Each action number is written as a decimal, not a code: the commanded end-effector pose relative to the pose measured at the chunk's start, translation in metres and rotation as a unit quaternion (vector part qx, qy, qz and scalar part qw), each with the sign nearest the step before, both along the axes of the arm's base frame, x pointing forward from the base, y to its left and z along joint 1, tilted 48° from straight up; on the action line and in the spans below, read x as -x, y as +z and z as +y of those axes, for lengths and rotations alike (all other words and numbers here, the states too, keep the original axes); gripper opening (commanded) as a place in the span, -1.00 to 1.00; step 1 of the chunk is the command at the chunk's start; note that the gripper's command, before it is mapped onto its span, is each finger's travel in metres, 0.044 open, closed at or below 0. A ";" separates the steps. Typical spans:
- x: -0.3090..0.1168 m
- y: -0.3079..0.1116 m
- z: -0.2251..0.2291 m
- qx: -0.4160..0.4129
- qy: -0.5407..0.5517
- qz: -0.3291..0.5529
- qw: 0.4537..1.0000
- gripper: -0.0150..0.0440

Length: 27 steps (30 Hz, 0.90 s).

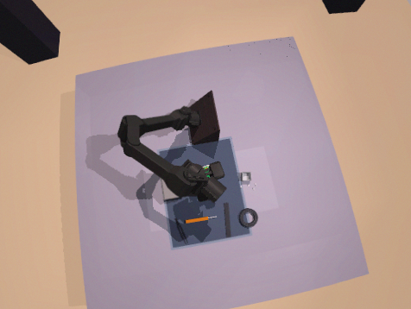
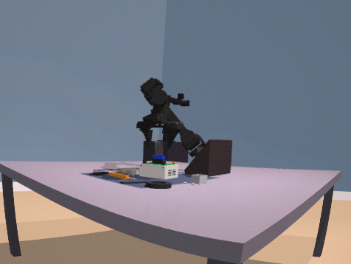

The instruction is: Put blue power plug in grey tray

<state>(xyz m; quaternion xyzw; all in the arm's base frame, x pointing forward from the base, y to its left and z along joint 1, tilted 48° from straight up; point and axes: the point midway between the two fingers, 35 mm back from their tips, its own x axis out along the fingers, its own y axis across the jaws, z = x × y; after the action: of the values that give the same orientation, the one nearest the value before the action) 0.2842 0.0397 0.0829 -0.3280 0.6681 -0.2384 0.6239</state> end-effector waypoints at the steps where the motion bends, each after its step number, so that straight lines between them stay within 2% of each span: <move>1: 0.001 -0.006 -0.007 0.002 0.001 0.003 1.000 0.97; 7: 0.001 -0.007 -0.008 0.002 0.001 0.003 1.000 0.97; 23: 0.001 -0.007 -0.008 0.002 0.001 0.003 1.000 -0.46; 27: 0.001 -0.007 -0.008 0.002 0.001 0.003 1.000 -0.49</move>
<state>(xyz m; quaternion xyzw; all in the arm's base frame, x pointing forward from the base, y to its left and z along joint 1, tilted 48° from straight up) 0.2830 0.0312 0.0761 -0.3308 0.6691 -0.2398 0.6208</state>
